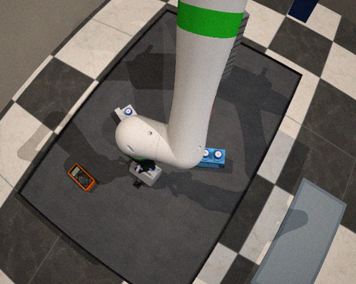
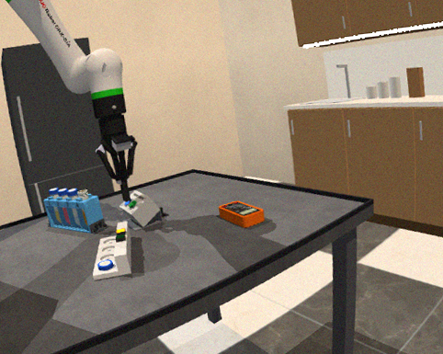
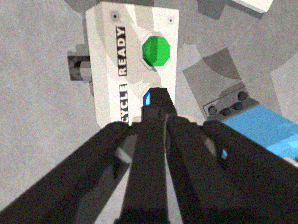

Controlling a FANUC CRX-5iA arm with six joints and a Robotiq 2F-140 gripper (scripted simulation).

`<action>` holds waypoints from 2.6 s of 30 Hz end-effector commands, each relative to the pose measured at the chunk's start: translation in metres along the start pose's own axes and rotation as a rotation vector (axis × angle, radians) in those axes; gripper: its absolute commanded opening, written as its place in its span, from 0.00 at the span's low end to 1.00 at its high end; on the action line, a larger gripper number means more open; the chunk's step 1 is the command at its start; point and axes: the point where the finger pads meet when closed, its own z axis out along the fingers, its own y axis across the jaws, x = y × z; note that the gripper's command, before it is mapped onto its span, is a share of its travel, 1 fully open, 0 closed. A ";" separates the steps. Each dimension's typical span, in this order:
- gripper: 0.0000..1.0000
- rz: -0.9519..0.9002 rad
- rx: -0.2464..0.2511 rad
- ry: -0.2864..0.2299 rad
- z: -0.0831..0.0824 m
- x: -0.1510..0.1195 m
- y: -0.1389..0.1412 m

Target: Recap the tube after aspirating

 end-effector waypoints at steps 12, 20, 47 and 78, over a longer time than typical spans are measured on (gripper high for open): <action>0.10 0.000 0.002 0.000 -0.031 0.000 -0.001; 1.00 -0.084 0.002 0.000 -0.031 0.008 0.002; 1.00 -1.231 0.002 0.001 -0.016 0.148 0.052; 1.00 -1.231 0.002 0.001 -0.007 0.226 0.079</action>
